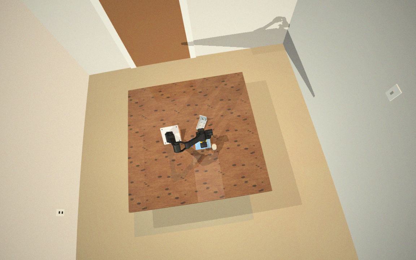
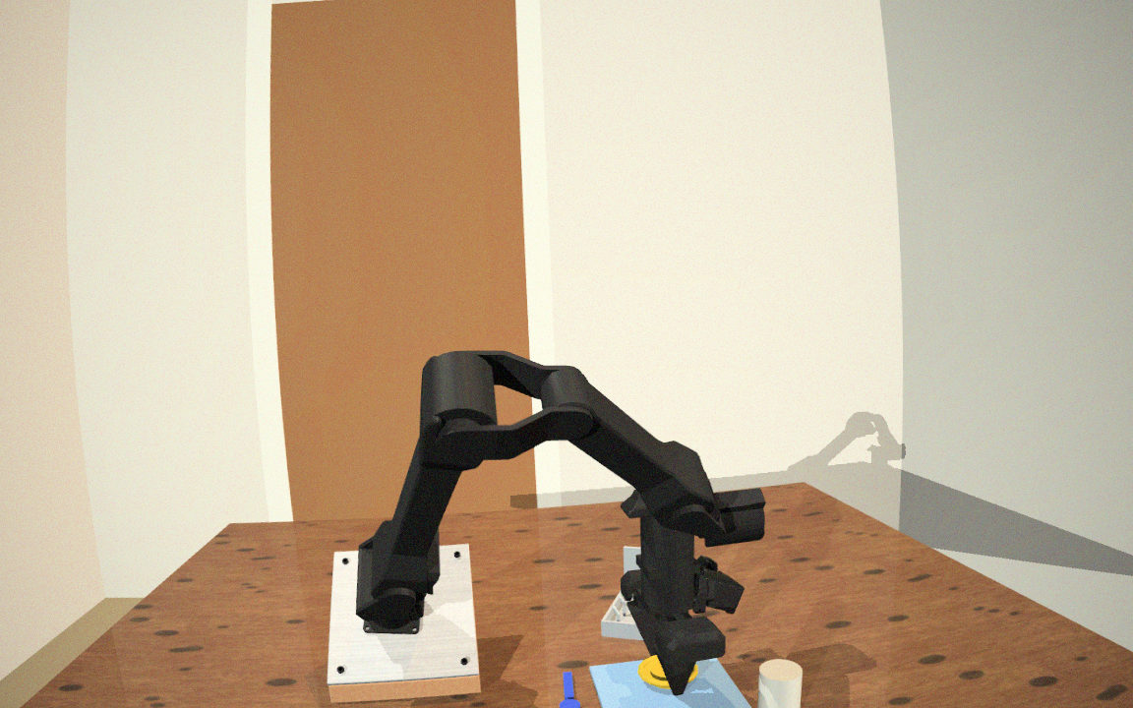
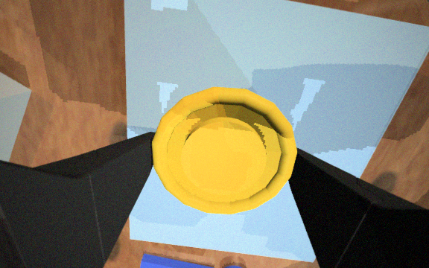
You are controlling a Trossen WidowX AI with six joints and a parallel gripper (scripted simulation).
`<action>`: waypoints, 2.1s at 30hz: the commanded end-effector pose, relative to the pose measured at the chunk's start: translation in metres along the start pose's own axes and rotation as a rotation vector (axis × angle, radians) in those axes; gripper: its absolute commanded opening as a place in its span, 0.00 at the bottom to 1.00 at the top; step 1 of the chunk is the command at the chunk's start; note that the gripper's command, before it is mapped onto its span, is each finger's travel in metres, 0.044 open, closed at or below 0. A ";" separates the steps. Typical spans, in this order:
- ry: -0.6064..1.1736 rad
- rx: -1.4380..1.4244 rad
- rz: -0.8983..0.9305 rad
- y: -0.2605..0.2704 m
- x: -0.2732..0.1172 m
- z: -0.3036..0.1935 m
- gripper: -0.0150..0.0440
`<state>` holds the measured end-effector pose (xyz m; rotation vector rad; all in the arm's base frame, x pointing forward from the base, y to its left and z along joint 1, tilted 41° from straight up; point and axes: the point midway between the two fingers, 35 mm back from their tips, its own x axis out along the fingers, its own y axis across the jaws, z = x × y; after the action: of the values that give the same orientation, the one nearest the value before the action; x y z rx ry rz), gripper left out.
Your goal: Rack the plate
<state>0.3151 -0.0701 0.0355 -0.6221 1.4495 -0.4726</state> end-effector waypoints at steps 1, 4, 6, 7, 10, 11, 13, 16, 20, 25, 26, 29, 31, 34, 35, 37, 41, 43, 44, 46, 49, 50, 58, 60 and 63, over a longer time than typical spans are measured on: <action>-0.001 -0.004 -0.004 0.000 0.000 0.000 0.77; -0.001 -0.004 -0.004 0.000 0.000 0.000 0.67; -0.001 -0.004 -0.002 0.000 -0.006 0.002 0.58; -0.002 -0.004 0.000 0.001 -0.011 0.004 0.54; -0.002 -0.004 0.004 0.002 -0.025 0.007 0.40; -0.002 -0.004 0.005 0.003 -0.030 0.008 0.36; -0.003 -0.004 0.008 0.003 -0.039 0.010 0.27; -0.003 -0.005 0.010 0.004 -0.053 0.013 0.25; -0.003 -0.005 0.013 0.005 -0.072 0.015 0.25; -0.002 -0.005 0.014 0.006 -0.095 0.017 0.25; -0.002 -0.005 0.014 0.006 -0.099 0.017 0.25; -0.001 -0.005 0.013 0.007 -0.111 0.018 0.25; -0.001 -0.005 0.013 0.007 -0.120 0.018 0.25; -0.001 -0.006 0.012 0.007 -0.132 0.018 0.25; -0.001 -0.006 0.011 0.007 -0.136 0.018 0.25; -0.001 -0.006 0.010 0.007 -0.144 0.018 0.25; -0.001 -0.006 0.007 0.007 -0.159 0.017 0.25; -0.001 -0.006 0.005 0.007 -0.167 0.017 0.25; 0.000 -0.005 0.004 0.007 -0.170 0.017 0.25; 0.001 -0.005 0.004 0.007 -0.172 0.016 0.25; 0.001 0.045 0.006 0.016 -0.172 0.013 0.25; 0.001 0.079 0.007 0.022 -0.172 0.010 0.25; 0.004 0.351 0.010 0.067 -0.172 -0.016 0.25; 0.005 0.419 0.009 0.077 -0.172 -0.023 0.25; 0.005 0.499 0.006 0.088 -0.171 -0.033 0.25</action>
<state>0.2727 0.0974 0.1163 -0.2737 1.2952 -0.7514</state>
